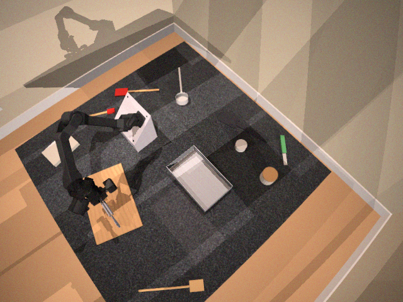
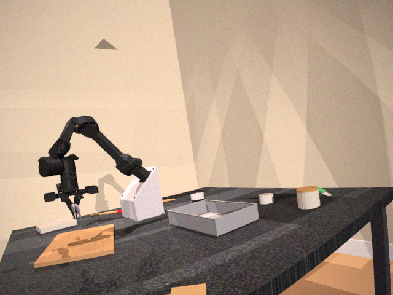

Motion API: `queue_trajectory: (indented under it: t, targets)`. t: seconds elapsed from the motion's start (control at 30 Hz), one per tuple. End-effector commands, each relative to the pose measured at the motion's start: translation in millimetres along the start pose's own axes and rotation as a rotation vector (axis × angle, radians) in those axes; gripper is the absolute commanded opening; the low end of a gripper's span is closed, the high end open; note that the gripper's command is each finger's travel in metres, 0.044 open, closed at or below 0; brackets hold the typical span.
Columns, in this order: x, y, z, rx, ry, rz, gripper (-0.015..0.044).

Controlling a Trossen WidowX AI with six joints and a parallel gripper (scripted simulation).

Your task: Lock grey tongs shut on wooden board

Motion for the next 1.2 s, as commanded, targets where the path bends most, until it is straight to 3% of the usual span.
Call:
queue_trajectory:
  t: [0.0,1.17]
  targets:
    - [-10,-3,0,0.011,-0.001,0.009,-0.015]
    - [-57,-6,-5,0.013,-0.002,0.004,-0.015]
Point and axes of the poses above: the point midway between the two fingers, 35 mm back from their tips, its own x axis back along the fingers, its own y axis across the jaws, z = x × y, the point moved 1 cm from there along x, back along the fingers, and after that the axes turned 5 degrees about x, right-handed, at the moved point
